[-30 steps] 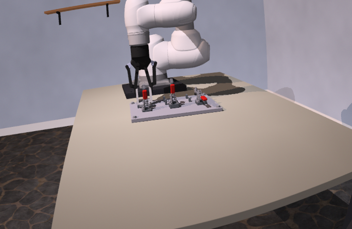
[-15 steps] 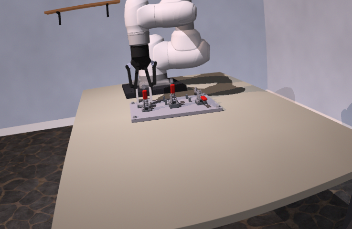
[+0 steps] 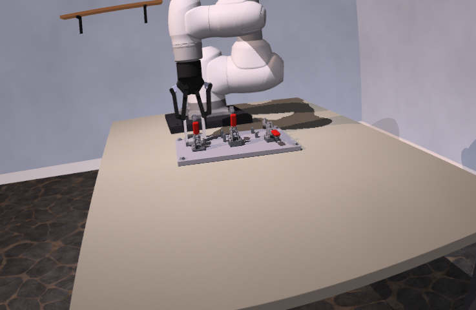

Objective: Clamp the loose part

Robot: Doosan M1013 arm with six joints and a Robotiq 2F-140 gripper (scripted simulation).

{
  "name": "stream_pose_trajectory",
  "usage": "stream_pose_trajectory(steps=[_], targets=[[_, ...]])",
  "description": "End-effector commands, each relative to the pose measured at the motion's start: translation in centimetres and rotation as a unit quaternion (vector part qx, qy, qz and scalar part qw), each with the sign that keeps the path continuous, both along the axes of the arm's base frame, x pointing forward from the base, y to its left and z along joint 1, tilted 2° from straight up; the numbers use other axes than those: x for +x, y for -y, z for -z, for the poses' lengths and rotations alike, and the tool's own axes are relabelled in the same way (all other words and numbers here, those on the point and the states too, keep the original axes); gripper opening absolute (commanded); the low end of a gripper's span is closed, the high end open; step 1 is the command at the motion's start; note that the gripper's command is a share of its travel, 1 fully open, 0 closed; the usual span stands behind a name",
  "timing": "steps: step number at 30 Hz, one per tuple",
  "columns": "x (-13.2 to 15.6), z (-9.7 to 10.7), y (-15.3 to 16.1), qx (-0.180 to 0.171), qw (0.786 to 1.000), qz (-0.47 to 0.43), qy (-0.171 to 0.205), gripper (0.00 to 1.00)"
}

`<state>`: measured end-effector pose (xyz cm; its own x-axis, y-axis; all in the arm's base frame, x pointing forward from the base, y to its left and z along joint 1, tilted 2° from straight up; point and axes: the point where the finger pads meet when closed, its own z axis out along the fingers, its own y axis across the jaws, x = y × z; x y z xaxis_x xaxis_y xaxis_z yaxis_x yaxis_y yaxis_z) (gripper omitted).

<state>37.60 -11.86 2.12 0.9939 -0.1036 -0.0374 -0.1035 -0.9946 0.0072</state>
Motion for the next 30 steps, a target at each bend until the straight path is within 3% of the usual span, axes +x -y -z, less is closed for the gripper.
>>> stream_pose_trajectory(steps=[1, 2, 30], targets=[[0.1, -0.11, 0.06, 0.001, 1.0, 0.0, 0.002, 0.1], [0.1, -0.11, 0.06, 0.001, 1.0, 0.0, 0.002, 0.62], [0.1, -0.11, 0.06, 0.001, 1.0, 0.0, 0.002, 0.62]])
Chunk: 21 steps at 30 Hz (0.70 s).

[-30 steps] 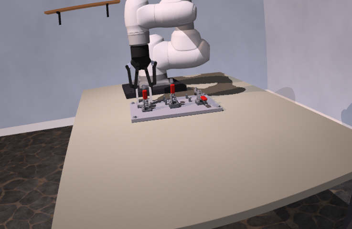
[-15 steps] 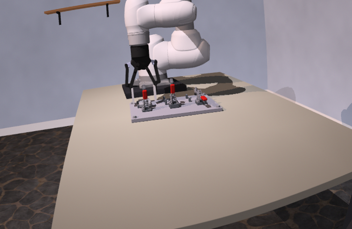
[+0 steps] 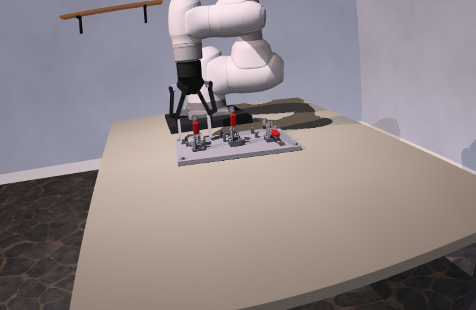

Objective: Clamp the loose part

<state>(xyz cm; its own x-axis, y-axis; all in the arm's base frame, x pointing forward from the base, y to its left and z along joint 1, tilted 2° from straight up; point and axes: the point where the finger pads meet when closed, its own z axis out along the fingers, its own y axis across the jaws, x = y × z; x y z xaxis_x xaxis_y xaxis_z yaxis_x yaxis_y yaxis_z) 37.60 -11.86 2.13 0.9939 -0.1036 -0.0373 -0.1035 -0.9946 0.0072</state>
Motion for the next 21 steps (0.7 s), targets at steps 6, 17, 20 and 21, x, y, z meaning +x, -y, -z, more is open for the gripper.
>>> stream_pose_trajectory(steps=[6, 17, 20, 21], targets=[[0.1, -0.1, 0.1, 0.001, 1.0, 0.0, 0.002, 0.62], [0.2, -1.9, 0.1, 0.001, 1.0, 0.0, 0.002, 0.62], [0.2, -2.2, 0.1, 0.001, 1.0, 0.0, 0.002, 0.62], [0.2, -2.6, 0.1, 0.001, 1.0, 0.0, 0.002, 0.62]])
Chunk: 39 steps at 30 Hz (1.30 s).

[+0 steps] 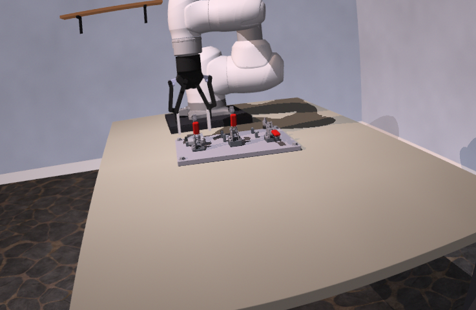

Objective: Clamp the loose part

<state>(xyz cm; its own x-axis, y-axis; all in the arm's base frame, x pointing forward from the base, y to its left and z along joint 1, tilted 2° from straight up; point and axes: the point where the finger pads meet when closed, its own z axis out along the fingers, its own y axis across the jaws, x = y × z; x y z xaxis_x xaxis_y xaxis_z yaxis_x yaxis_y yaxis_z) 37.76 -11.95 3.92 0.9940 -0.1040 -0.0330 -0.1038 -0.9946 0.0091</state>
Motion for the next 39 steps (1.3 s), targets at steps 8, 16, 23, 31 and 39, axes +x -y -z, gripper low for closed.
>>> stream_pose_trajectory(steps=[8, 16, 23, 31, 39], targets=[[0.1, -3.5, 0.0, 0.002, 1.0, -0.001, 0.0, 0.62], [0.1, -4.3, 0.0, 0.002, 1.0, -0.001, 0.0, 0.62], [0.1, -4.3, 0.0, 0.002, 1.0, -0.001, 0.0, 0.62], [0.1, -4.3, 0.0, 0.002, 1.0, -0.001, 0.0, 0.35], [0.2, -5.7, 0.0, 0.002, 1.0, -0.001, 0.0, 0.35]])
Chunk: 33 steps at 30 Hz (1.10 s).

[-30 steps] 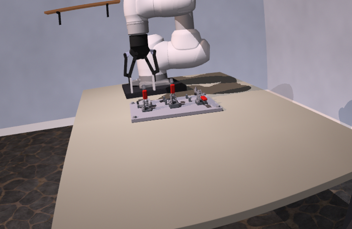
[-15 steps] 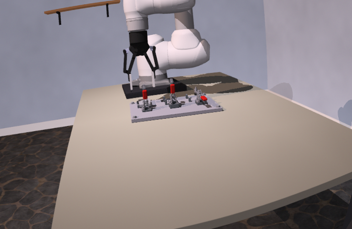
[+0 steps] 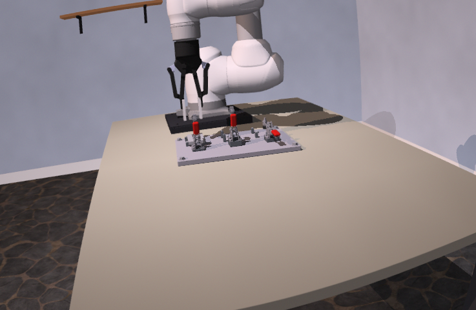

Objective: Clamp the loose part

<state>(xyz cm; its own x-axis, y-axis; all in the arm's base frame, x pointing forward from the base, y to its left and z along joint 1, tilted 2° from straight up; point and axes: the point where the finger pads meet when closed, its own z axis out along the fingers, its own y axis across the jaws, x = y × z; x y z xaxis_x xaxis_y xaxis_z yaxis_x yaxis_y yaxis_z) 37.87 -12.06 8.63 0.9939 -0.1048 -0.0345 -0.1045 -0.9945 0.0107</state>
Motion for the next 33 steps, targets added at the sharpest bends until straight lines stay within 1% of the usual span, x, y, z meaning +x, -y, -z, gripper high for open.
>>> stream_pose_trajectory(steps=[1, 9, 11, 15, 18, 28, 33], targets=[[0.1, -1.5, -0.2, 0.003, 1.0, -0.001, 0.001, 0.35], [0.3, -7.2, -0.2, 0.003, 1.0, -0.001, 0.001, 0.35], [0.3, -7.2, -0.2, 0.003, 1.0, -0.001, 0.001, 0.35], [0.4, -8.9, -0.2, 0.003, 1.0, -0.001, 0.001, 0.35], [0.4, -9.3, -0.2, 0.003, 1.0, -0.001, 0.001, 0.35], [0.8, -9.3, -0.1, 0.003, 1.0, -0.001, 0.001, 0.35], [2.1, -9.2, 0.0, 0.003, 1.0, -0.001, 0.001, 0.35]])
